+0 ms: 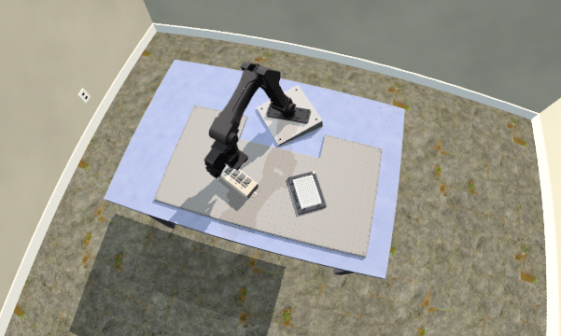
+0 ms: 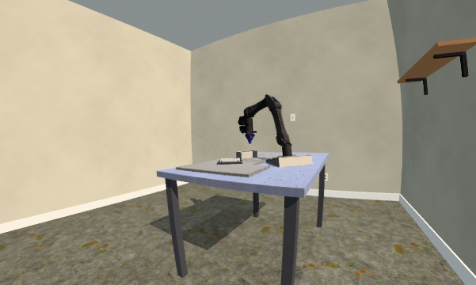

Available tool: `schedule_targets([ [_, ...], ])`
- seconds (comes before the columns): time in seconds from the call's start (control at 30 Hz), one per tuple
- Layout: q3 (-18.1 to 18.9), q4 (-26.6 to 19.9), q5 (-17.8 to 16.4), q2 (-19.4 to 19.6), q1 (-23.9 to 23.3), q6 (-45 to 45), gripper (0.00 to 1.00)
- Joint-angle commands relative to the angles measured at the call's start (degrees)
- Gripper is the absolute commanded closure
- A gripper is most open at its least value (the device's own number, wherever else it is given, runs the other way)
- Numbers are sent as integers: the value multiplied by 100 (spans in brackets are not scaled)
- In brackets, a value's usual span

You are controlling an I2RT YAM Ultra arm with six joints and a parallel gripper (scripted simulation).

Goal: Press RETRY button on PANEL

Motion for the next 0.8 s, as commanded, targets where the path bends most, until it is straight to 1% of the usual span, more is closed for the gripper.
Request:
schedule_targets([
  [0.0, -171, 264, -47, 88, -56, -53, 100],
  [0.07, -171, 264, -47, 88, -56, -53, 100],
  [0.57, -556, 705, -53, 141, -87, -92, 100],
  [0.7, -597, 767, -52, 110, -100, -97, 100],
  [0.77, -649, 823, -55, 164, -116, -102, 100],
])
